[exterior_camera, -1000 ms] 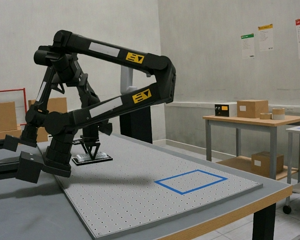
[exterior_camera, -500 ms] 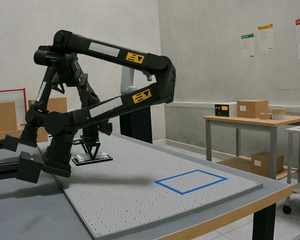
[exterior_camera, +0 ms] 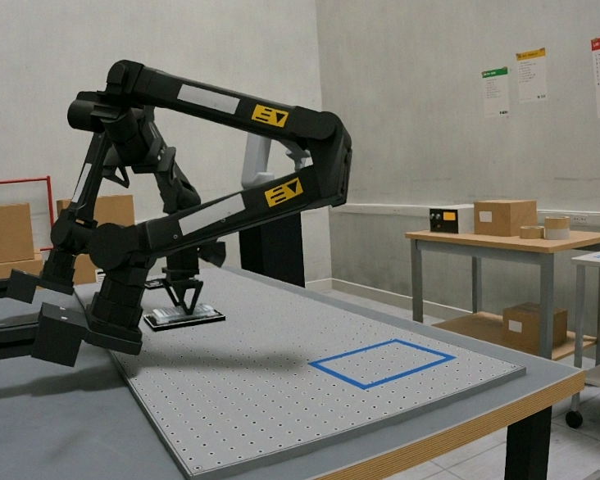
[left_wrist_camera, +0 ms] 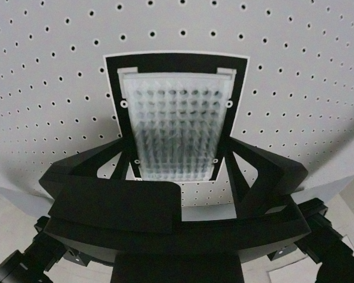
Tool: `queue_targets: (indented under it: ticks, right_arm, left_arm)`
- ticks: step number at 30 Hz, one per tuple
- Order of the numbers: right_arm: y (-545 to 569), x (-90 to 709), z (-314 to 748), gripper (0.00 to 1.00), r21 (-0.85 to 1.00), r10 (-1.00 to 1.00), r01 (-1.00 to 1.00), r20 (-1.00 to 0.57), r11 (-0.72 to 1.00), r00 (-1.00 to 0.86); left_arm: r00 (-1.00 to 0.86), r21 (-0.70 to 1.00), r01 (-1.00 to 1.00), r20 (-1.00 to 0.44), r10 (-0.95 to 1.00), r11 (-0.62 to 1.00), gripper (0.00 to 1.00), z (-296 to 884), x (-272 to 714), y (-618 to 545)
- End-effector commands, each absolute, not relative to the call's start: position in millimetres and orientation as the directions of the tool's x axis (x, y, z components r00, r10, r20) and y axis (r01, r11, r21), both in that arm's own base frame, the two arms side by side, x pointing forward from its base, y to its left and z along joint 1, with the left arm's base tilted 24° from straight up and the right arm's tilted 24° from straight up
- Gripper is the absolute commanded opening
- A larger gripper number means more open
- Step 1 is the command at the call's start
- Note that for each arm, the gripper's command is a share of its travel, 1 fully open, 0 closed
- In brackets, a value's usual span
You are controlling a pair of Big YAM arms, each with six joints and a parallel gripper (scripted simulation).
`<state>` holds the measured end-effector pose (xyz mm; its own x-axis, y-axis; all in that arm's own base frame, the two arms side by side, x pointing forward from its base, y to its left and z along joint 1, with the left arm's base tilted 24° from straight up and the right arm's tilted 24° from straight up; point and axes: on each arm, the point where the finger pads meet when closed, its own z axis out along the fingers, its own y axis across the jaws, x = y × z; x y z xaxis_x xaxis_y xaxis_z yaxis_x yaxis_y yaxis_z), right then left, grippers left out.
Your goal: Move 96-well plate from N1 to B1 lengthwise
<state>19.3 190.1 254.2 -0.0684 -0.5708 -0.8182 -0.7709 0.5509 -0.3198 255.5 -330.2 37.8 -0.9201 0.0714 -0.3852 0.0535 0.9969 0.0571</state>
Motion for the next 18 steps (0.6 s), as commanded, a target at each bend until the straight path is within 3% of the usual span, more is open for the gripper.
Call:
queue_targets:
  ticks: [1,18]
  right_arm:
    - [192.6,15.3,262.0,1.00,-0.311,-0.564,-0.774,-0.823,0.551,-0.071]
    - [192.6,15.3,262.0,1.00,-0.311,-0.564,-0.774,-0.823,0.551,-0.071]
  left_arm:
    - [-0.905,0.002,0.053,-0.423,0.049,0.999,1.00,70.9,268.5,-340.3]
    - [-0.903,-0.018,0.061,-0.426,0.048,0.998,1.00,118.3,239.1,-363.0]
